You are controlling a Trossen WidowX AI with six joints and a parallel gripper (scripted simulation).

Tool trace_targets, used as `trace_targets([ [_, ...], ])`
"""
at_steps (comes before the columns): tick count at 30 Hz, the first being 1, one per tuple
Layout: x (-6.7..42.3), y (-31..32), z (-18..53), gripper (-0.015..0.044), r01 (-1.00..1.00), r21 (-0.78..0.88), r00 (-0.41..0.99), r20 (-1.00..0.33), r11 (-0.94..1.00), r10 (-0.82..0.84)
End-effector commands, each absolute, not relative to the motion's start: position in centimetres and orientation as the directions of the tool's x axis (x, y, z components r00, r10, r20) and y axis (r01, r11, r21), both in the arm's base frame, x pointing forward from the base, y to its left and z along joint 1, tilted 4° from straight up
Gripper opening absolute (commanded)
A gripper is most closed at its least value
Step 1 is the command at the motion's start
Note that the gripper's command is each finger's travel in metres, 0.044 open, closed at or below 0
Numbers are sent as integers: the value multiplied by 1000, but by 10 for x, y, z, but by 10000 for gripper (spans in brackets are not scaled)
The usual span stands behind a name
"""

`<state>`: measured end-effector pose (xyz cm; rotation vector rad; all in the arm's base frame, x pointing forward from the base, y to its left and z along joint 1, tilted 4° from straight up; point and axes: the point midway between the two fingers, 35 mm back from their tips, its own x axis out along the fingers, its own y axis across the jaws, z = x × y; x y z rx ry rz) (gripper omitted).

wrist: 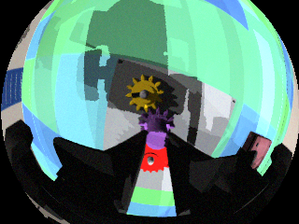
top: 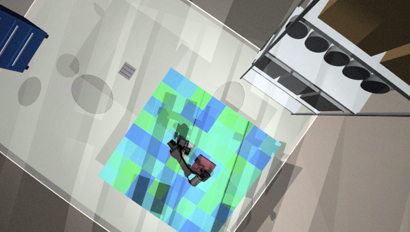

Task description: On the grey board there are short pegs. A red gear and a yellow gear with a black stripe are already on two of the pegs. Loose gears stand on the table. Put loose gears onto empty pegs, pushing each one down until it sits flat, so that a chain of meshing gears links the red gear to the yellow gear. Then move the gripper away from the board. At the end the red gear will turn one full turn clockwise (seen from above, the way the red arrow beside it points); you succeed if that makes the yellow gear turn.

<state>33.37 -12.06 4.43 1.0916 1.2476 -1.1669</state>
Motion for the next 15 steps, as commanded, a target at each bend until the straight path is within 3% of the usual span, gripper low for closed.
trace_targets([
  [1,334,-120,43,0,984,-31,-24,-999,177,-41],
  [6,334,-121,45,131,974,-33,-24,-999,225,-41],
  [15,335,-121,72,140,961,-34,-24,-999,276,-41],
])
